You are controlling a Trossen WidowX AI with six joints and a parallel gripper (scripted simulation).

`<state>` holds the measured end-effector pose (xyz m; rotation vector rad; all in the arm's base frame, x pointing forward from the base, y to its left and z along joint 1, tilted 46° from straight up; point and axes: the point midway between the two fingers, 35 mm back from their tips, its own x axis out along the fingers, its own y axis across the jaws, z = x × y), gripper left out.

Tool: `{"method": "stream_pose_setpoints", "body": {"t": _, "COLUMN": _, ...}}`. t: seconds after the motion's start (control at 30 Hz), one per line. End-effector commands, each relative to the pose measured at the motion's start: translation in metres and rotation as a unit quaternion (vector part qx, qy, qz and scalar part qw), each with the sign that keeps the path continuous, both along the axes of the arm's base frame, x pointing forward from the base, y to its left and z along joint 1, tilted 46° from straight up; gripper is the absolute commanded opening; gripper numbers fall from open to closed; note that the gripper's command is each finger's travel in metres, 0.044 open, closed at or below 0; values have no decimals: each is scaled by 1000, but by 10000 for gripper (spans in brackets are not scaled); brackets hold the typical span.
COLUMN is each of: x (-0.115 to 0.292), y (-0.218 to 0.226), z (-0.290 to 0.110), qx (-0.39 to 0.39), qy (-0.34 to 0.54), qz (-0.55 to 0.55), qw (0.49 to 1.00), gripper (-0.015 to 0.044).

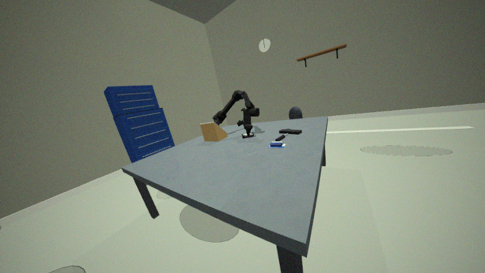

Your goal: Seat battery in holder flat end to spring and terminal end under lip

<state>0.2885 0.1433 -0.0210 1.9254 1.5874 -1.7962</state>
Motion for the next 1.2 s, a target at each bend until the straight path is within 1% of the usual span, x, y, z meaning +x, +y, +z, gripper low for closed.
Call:
{"method": "stream_pose_setpoints", "body": {"t": 0.0, "x": 0, "y": 4, "z": 1, "qx": 13, "qy": -10, "qz": -2, "qw": 1000, "gripper": 67}}
{"method": "stream_pose_setpoints", "body": {"t": 1.17, "x": -4, "y": 4, "z": -2, "qx": 74, "qy": -60, "qz": -58, "qw": 994, "gripper": 67}}
